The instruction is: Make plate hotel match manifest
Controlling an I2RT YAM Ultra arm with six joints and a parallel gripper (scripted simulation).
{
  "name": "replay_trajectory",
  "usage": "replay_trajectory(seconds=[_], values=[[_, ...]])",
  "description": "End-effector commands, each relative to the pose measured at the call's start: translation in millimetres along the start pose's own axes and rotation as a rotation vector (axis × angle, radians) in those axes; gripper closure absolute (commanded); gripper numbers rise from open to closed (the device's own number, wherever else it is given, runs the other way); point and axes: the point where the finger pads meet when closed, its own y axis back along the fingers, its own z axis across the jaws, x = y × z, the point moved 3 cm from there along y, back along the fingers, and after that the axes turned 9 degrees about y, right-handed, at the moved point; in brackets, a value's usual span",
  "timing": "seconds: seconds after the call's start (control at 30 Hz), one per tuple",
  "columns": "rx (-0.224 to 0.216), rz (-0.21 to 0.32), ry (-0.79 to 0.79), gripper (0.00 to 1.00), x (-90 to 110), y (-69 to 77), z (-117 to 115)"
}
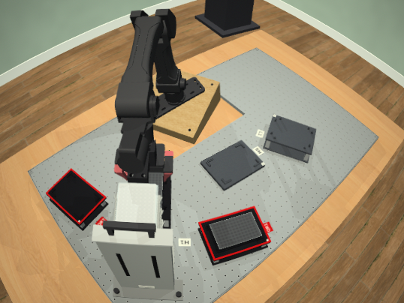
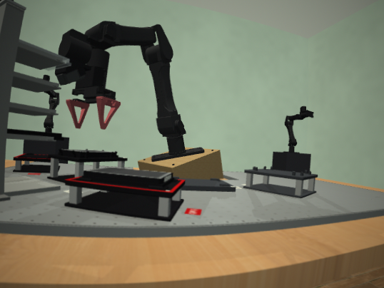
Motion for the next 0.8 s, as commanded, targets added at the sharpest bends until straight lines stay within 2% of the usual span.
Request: replay_trajectory(seconds=[0.0,0.5,0.57,0.77], values=[[-0.001,0.003,0.0,0.0,1.8,3.9,0.6],[-0.001,0.003,0.0,0.0,2.2,43.9,1.2],[-0.001,0.003,0.0,0.0,2.2,43.9,1.2],[-0.001,0.003,0.0,0.0,2.1,59.9,1.1]])
